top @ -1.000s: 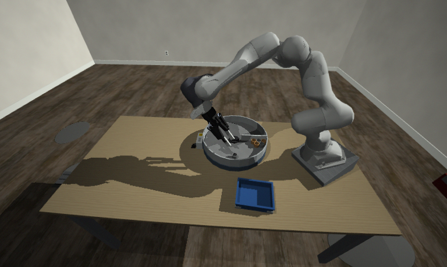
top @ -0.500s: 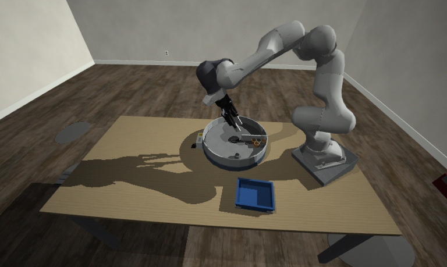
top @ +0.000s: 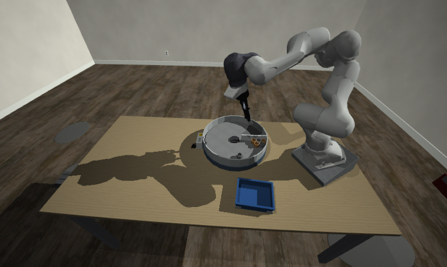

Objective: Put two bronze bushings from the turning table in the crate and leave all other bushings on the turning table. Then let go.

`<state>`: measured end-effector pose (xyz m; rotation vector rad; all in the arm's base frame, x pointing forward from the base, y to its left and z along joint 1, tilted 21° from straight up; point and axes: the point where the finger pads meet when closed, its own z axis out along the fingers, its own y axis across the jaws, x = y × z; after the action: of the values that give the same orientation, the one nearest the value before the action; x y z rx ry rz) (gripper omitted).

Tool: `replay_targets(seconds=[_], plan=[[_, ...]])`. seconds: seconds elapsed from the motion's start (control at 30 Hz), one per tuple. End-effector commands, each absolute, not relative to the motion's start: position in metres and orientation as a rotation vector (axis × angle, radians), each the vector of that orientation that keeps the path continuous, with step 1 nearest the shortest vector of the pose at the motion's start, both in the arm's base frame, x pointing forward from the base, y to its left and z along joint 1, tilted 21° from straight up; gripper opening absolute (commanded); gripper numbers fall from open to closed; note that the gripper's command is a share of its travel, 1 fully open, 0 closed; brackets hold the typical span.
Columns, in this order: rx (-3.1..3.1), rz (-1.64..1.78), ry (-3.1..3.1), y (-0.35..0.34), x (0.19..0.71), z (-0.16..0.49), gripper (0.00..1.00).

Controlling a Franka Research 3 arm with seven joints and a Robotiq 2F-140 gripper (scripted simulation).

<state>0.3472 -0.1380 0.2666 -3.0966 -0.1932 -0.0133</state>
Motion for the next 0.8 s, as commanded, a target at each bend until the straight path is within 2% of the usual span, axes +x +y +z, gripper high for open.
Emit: replay_targets(seconds=[0.0,0.47,0.77], plan=[[-3.094,-0.088,-0.441,-0.142,0.341,0.257,0.32],[-2.993,-0.294,-0.811,-0.11,0.33,0.221,0.32],[-2.849,-0.472,-1.112,-0.06,0.33,0.198,0.32]])
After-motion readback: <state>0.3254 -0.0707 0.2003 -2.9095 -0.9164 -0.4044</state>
